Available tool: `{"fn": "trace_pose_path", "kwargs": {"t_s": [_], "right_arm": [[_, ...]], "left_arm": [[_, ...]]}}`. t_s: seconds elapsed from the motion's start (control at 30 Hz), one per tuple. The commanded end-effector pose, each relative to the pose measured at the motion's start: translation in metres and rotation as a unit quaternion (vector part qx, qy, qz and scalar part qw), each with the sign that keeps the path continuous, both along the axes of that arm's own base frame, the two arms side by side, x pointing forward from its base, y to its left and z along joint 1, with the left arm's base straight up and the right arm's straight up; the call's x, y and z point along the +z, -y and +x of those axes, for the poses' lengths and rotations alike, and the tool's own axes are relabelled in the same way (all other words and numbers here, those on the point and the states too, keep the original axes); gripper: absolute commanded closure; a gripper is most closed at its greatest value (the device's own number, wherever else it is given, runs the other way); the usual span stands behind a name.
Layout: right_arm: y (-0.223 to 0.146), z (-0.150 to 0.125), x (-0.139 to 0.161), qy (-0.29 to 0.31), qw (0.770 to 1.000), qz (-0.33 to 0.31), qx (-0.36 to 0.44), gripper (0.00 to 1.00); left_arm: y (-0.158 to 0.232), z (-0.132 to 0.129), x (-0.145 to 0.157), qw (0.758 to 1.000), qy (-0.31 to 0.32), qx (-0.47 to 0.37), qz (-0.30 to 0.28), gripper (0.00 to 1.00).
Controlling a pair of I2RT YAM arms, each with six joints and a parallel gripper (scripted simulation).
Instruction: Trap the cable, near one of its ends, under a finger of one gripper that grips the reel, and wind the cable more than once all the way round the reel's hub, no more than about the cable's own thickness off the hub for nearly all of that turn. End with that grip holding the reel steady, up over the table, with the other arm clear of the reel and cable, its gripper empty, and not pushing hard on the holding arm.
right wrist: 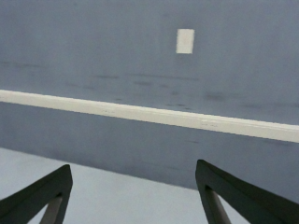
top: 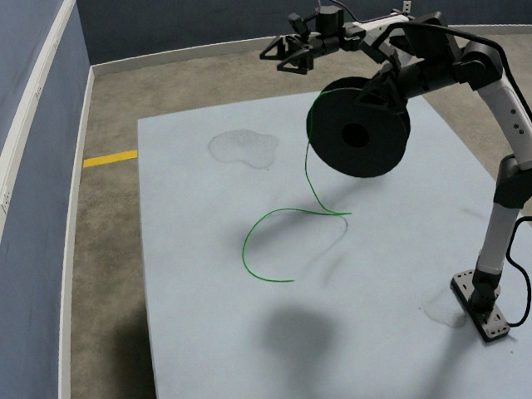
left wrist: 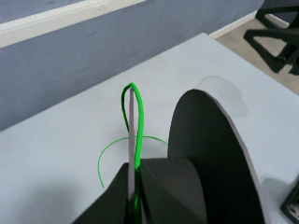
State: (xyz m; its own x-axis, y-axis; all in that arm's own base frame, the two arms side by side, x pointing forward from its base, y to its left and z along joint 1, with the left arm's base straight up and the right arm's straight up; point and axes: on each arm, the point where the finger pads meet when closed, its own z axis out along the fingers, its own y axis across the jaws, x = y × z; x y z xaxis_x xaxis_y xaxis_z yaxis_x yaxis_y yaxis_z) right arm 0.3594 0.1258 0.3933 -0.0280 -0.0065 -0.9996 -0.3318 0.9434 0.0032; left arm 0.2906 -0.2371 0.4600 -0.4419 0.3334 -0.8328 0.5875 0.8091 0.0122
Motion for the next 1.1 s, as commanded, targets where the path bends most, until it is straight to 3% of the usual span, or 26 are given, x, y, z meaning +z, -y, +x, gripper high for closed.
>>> {"fn": "trace_pose_path", "kwargs": {"t_s": [0.0,0.9,1.07], "right_arm": [[-0.006,-0.006,0.009,0.019,1.000,0.002,0.008,0.20],[-0.020,0.006,-0.020,-0.017,0.999,-0.001,0.035,0.20],[-0.027,0.010,-0.043,-0.042,0.998,-0.006,0.050,0.20]], "left_arm": [[0.006,0.002,0.021,0.999,0.027,0.001,-0.031,1.00],[0.006,0.002,0.021,0.999,0.027,0.001,-0.031,1.00],[0.006,0.002,0.021,0.999,0.027,0.001,-0.031,1.00]]}}
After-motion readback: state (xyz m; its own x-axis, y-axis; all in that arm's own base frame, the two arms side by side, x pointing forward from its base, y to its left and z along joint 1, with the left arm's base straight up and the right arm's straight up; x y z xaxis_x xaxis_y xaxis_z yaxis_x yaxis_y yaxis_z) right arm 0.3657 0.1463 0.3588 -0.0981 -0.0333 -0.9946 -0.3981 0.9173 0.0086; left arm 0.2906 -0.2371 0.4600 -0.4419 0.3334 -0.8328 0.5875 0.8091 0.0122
